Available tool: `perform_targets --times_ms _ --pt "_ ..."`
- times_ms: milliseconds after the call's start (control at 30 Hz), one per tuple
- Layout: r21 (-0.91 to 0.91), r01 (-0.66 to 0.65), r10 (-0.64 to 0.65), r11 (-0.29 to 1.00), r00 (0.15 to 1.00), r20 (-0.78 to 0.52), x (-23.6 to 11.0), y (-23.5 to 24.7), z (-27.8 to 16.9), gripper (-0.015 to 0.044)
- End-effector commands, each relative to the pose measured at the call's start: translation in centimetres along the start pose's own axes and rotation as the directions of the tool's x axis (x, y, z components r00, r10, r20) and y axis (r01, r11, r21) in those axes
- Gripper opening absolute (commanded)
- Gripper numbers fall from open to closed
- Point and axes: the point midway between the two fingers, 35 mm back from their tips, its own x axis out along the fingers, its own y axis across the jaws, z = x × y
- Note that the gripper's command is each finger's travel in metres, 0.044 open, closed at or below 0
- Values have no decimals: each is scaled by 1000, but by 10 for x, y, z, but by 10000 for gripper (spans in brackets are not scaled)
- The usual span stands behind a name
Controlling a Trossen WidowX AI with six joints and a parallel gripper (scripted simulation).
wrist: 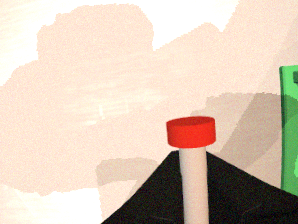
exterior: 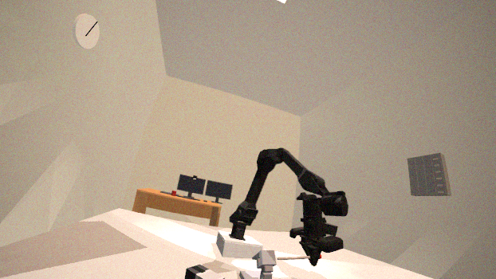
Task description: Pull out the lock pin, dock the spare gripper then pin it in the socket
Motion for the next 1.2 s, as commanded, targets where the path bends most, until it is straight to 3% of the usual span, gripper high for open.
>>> perform_targets --times_ms 0,1167 --pt "3 0 0 1000 1000 -6 0 0 3 0" --pt "6 -9 9 1000 1000 -8 -19 1 18 0"
